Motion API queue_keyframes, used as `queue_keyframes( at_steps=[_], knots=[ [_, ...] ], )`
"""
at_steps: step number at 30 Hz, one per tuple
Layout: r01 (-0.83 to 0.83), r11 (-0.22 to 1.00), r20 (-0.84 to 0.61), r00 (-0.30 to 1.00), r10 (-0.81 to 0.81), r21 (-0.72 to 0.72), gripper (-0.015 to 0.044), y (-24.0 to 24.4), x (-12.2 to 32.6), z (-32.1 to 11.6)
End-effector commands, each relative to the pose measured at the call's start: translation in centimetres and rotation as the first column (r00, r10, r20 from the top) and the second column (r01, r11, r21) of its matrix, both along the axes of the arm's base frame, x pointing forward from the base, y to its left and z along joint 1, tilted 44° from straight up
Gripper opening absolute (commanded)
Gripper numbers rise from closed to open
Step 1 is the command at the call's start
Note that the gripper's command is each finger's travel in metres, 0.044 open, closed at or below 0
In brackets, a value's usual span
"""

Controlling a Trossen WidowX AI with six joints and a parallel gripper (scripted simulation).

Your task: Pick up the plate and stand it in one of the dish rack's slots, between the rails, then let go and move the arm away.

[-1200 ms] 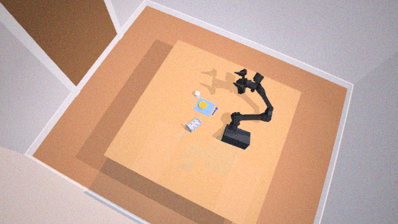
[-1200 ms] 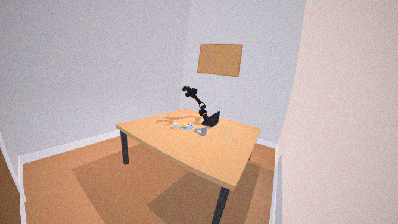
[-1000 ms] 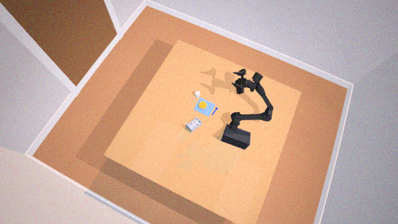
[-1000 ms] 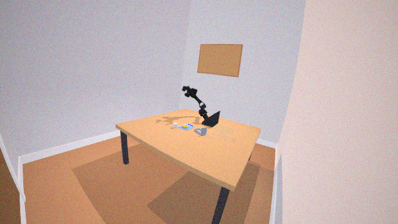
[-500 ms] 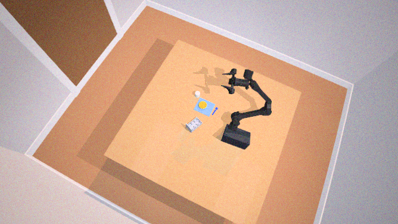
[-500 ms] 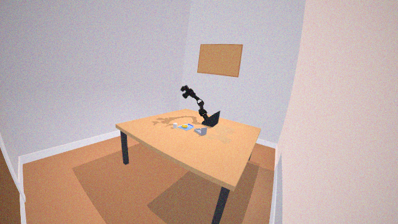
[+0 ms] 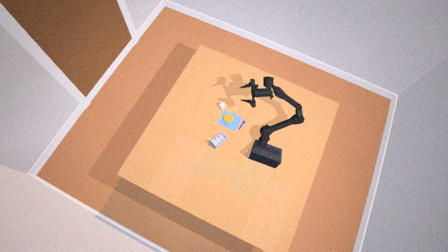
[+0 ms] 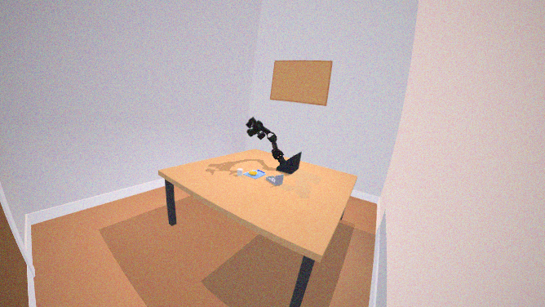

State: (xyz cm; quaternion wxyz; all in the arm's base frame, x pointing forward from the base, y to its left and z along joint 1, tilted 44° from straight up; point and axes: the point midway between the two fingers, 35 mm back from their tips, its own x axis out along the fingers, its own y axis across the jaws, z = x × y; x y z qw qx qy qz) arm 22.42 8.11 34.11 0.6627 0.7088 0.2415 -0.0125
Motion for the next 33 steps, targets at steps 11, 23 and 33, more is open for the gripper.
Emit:
queue_keyframes(
  at_steps=[11,23,33],
  knots=[
    [-0.004,0.931,-0.12,0.992,-0.043,-0.366,0.04,-1.5,3.8,-4.1],
    [-0.109,0.771,-0.254,0.965,-0.07,-0.628,0.04,-3.1,6.3,-7.9],
    [-0.264,0.578,-0.384,0.918,-0.094,-0.772,0.04,-4.5,7.7,-11.1]
  ],
)
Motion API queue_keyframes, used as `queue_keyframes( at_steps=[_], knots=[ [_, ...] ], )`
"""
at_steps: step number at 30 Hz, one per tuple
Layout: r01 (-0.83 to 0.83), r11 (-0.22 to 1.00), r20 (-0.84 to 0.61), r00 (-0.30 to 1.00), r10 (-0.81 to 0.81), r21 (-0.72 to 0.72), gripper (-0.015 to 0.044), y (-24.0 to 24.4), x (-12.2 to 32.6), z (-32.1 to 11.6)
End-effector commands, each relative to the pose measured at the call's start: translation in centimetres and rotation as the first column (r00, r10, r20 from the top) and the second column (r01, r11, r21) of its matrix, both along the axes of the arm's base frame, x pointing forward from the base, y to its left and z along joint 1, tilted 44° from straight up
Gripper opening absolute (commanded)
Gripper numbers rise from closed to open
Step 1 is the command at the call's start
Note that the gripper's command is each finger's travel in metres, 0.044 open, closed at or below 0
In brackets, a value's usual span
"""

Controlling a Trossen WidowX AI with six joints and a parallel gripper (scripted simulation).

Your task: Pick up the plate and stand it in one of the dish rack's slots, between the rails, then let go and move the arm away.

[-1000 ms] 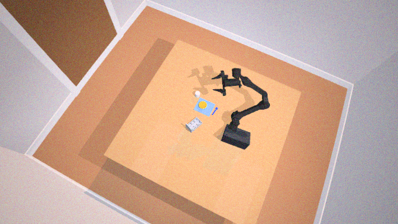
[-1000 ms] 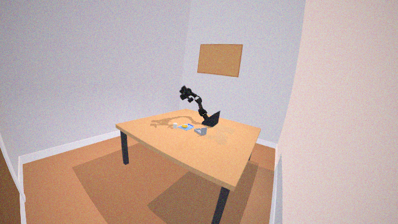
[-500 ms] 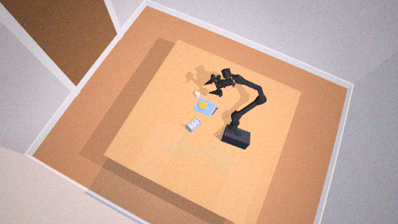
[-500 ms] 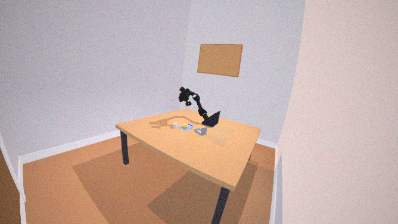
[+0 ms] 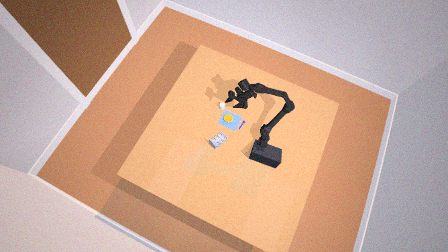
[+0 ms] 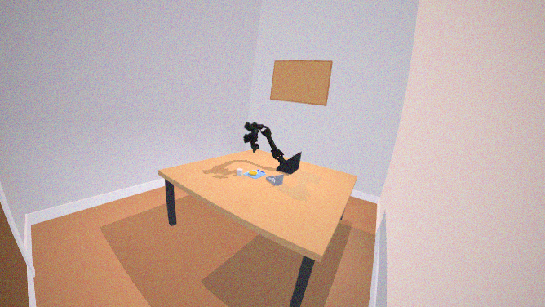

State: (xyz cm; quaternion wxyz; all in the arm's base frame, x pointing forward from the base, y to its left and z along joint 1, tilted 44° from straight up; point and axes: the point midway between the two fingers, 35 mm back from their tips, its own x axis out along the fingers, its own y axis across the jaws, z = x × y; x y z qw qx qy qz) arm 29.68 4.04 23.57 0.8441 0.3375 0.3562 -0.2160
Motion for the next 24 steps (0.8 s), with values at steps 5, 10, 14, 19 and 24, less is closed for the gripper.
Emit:
queue_keyframes(
  at_steps=[5,10,14,19,24],
  knots=[
    [-0.074,0.978,-0.135,0.99,0.049,-0.193,0.04,-1.3,1.0,-2.1],
    [-0.144,0.944,-0.238,0.969,0.073,-0.296,0.04,-2.1,1.5,-3.6],
    [-0.21,0.907,-0.325,0.942,0.087,-0.365,0.04,-2.7,1.7,-4.8],
    [-0.303,0.849,-0.436,0.895,0.098,-0.432,0.04,-3.4,1.9,-6.3],
    [-0.405,0.781,-0.547,0.832,0.099,-0.475,0.04,-4.2,2.0,-7.7]
  ],
)
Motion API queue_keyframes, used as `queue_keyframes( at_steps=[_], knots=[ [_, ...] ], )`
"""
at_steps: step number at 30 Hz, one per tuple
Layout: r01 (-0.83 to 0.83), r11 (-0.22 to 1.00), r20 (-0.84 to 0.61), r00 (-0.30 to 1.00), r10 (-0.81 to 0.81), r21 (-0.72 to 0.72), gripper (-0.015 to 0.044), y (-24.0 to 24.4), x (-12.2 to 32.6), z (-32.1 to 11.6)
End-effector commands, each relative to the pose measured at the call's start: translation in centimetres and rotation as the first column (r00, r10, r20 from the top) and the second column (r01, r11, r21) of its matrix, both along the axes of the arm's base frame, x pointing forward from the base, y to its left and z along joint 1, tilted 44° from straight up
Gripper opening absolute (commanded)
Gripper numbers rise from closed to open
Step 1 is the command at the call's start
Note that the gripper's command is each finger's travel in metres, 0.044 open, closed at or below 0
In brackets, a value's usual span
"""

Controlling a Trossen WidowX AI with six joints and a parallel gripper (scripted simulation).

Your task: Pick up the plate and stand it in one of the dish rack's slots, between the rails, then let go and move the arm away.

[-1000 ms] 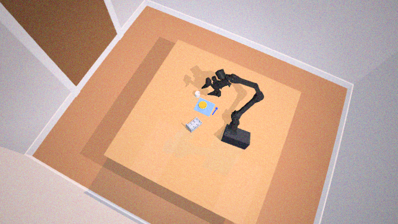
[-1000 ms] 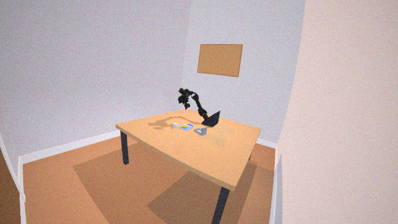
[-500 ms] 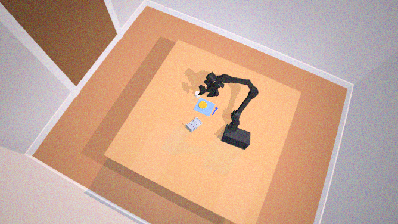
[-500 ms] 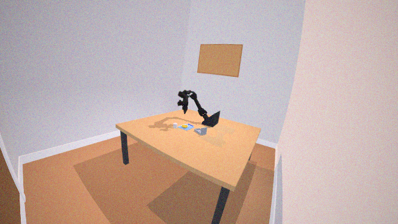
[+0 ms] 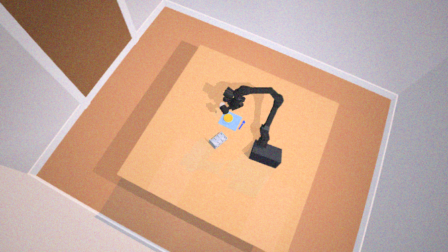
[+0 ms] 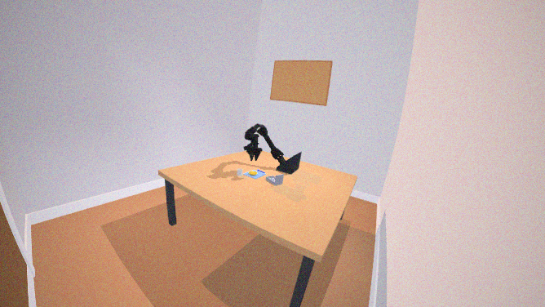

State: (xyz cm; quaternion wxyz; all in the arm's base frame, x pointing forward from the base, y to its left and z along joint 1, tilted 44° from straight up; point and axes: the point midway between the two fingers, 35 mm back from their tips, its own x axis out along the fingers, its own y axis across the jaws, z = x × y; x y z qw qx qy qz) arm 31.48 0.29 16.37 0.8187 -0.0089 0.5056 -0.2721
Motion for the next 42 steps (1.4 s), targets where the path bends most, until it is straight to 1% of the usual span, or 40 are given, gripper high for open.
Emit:
queue_keyframes(
  at_steps=[1,10,16,18,42],
  knots=[
    [-0.052,0.995,-0.085,0.995,0.046,-0.08,0.04,-0.6,0.3,-0.7],
    [-0.197,0.957,-0.312,0.942,0.124,-0.215,0.04,-2.0,0.4,-2.9],
    [-0.302,0.915,-0.459,0.875,0.155,-0.267,0.04,-3.0,0.5,-4.0],
    [-0.324,0.906,-0.488,0.858,0.159,-0.273,0.04,-3.1,0.4,-4.3],
    [-0.327,0.904,-0.492,0.856,0.16,-0.274,0.04,-5.1,0.8,-6.6]
  ],
)
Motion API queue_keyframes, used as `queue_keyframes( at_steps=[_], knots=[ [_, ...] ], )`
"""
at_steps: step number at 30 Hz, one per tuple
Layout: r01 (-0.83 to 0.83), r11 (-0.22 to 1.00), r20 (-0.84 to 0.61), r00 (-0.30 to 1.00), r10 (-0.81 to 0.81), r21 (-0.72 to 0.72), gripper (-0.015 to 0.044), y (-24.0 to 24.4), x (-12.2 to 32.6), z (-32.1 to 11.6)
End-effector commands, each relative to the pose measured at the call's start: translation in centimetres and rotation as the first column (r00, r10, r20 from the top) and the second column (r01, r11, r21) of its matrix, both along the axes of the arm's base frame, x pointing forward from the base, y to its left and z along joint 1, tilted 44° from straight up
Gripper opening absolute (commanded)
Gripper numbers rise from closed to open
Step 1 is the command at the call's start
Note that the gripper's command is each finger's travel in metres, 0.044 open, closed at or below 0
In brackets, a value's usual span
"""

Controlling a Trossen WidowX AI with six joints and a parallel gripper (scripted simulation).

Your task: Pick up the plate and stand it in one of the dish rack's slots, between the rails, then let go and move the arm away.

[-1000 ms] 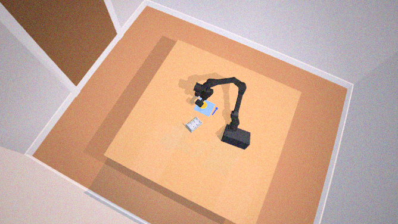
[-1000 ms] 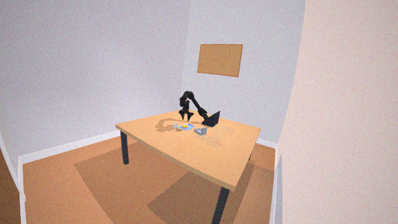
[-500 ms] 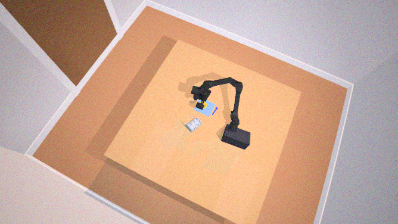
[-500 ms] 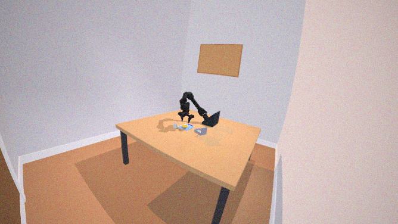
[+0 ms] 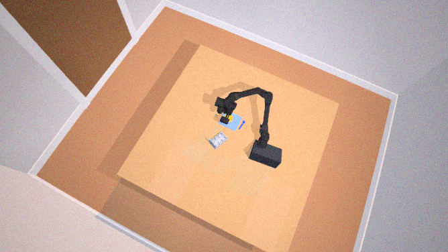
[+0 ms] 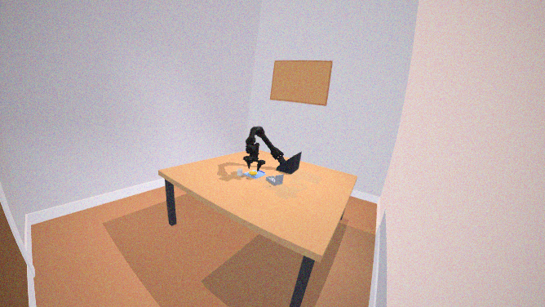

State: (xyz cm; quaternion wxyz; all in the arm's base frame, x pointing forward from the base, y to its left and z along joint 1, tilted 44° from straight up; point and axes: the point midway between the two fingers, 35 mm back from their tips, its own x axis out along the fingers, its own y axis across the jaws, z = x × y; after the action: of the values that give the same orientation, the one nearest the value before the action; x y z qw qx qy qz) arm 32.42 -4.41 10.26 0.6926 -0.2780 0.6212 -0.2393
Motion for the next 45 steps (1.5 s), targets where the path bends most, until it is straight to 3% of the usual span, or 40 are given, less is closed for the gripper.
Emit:
queue_keyframes(
  at_steps=[1,27,38,45],
  knots=[
    [-0.003,1.0,-0.008,1.0,0.003,-0.007,0.04,-0.5,-0.1,-0.6],
    [-0.003,1.0,-0.007,1.0,0.003,-0.011,0.0396,-2.5,0.0,-2.3],
    [-0.003,1.0,-0.007,1.0,0.003,-0.011,0.0322,-2.5,0.0,-2.3],
    [-0.022,1.0,-0.005,1.0,0.022,-0.005,0.0139,-0.7,0.4,-0.8]
  ],
)
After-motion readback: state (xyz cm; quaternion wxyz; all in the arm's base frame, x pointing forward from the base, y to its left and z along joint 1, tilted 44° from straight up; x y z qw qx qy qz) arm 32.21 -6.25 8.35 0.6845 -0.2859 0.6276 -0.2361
